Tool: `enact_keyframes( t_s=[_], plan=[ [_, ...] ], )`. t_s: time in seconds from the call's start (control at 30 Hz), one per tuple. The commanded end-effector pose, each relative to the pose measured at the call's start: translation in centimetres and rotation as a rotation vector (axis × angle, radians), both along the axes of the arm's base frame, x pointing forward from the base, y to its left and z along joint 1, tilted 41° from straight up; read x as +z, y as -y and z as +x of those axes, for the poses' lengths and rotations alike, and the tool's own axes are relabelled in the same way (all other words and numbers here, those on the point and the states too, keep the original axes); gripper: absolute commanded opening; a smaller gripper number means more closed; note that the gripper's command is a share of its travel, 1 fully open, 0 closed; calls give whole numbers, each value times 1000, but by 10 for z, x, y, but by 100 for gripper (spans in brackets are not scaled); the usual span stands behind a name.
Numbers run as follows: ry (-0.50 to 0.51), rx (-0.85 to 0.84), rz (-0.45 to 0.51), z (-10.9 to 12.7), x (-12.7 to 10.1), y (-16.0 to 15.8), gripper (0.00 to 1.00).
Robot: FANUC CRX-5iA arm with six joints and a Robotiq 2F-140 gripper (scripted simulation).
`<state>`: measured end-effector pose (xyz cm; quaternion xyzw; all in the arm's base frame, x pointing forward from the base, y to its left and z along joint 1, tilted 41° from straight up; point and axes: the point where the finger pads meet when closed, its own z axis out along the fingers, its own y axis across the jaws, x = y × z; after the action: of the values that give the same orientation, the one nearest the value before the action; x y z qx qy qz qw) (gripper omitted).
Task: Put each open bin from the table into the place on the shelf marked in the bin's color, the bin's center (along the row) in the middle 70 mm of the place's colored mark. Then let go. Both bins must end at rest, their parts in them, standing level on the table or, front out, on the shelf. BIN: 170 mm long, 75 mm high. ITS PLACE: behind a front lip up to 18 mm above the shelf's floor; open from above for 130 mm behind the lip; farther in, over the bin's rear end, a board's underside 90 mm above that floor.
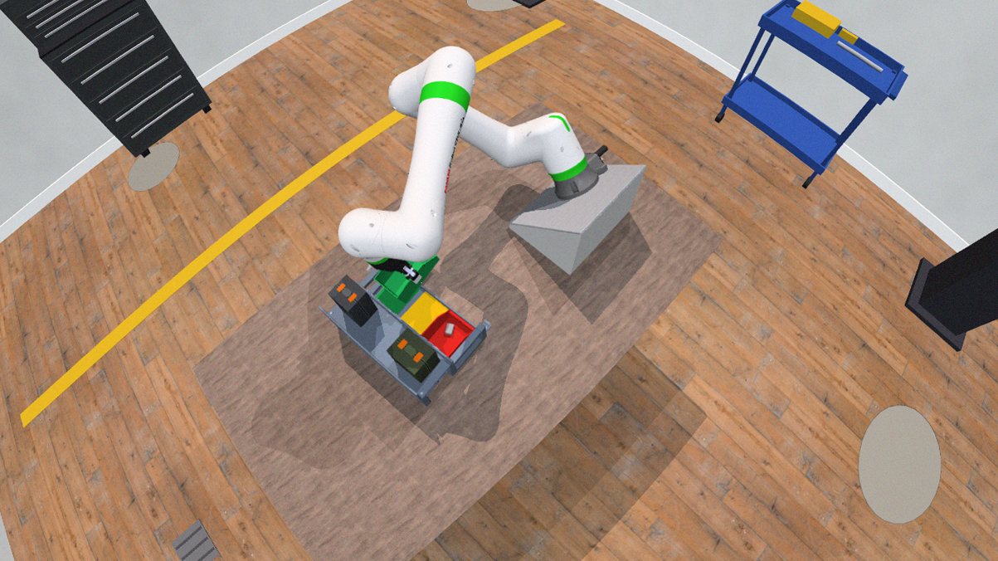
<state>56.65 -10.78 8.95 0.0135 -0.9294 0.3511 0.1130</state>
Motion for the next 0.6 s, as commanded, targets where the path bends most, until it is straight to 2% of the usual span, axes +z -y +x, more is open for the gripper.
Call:
enact_keyframes(
  t_s=[0.0, 0.57],
  plan=[
    [0, 0, 0, 0, -1, 1, 0],
    [0, 0, 0, 0, -4, 3, 0]
  ],
)
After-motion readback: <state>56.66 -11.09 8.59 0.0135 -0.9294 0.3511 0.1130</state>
